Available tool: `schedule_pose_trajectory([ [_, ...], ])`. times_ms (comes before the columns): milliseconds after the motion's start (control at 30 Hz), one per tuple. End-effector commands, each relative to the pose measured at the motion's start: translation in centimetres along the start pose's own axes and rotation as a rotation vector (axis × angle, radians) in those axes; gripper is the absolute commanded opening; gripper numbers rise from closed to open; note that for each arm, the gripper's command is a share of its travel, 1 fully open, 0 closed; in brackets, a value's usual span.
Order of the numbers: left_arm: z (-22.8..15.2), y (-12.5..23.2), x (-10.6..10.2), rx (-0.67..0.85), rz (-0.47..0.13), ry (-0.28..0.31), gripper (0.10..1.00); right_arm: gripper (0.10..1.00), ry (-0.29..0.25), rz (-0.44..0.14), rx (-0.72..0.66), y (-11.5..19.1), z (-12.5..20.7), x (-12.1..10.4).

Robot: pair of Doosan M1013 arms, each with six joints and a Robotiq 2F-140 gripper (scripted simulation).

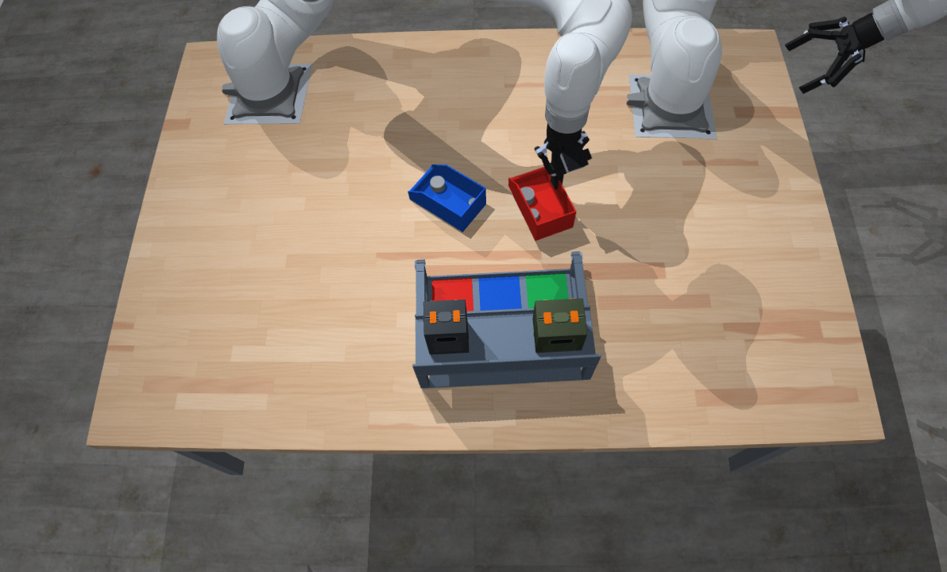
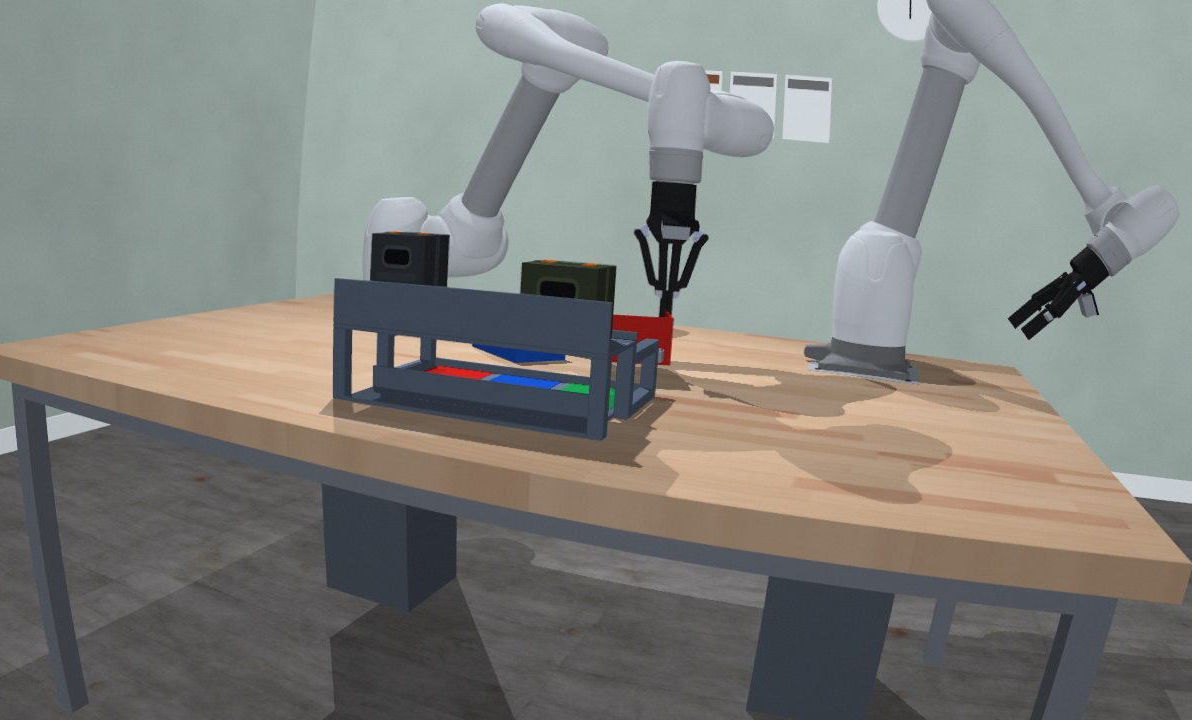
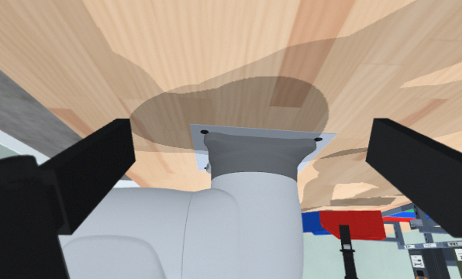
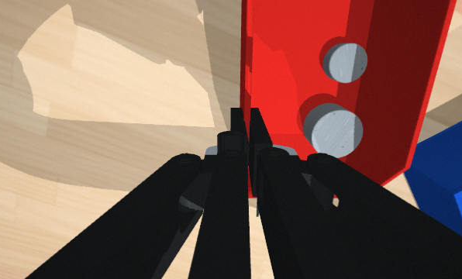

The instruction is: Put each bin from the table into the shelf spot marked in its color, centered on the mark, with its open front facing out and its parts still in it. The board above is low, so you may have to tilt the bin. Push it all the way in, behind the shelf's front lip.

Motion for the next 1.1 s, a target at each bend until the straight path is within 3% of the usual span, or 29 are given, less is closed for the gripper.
schedule_pose_trajectory([
  [0, 0.0, 0.0, 0.0, 0.0, 0.001, 0.0, 1.0, 0.099, -0.001, 0.001, -0.029, -0.6, 0.0, 0.1],
  [1067, 0.0, 0.0, 0.0, 0.0, 0.001, 0.0, 1.0, 0.099, -0.001, 0.001, -0.244, -4.7, 0.0, 0.2],
])
Point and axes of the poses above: on each arm, the point where the finger pads meet when closed, its own x axis back along the fingers, its own z axis across the jaws, y = z × x, the point moved 3 cm from there along x, back along the fingers, and after that the axes turned 3 degrees about x, right-handed, at the moved point
